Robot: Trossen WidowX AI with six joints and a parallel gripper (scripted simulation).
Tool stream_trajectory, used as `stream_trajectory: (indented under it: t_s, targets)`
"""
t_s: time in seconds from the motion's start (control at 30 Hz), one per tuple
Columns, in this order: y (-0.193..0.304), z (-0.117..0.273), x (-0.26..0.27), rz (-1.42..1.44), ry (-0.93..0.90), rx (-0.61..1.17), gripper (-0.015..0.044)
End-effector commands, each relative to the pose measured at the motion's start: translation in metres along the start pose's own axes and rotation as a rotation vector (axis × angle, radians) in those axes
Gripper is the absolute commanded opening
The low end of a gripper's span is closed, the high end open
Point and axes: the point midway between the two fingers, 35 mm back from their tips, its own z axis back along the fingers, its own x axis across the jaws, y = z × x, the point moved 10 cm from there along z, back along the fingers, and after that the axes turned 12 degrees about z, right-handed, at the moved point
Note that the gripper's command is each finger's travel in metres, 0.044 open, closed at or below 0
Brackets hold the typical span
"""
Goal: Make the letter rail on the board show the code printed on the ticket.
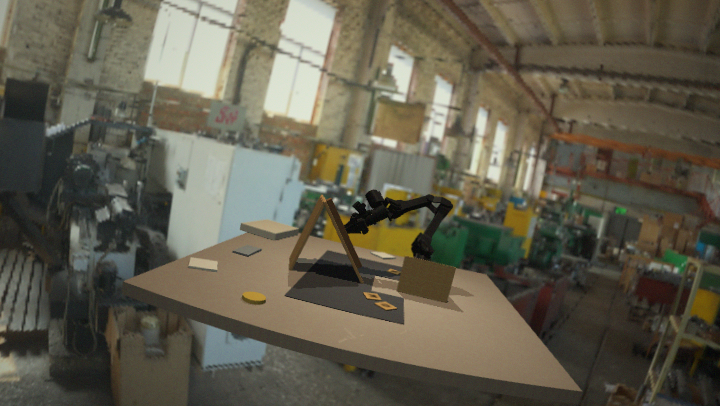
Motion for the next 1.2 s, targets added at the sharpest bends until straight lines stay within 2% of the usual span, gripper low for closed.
stream_trajectory:
  t_s: [0.0,0.33,1.17]
  targets:
    - [0.000,0.000,0.000,0.000,0.000,0.000,0.0026]
    - [0.000,0.004,0.000,-0.002,0.000,0.004,0.0289]
    - [-0.002,0.030,0.001,-0.002,-0.001,0.005,0.0295]
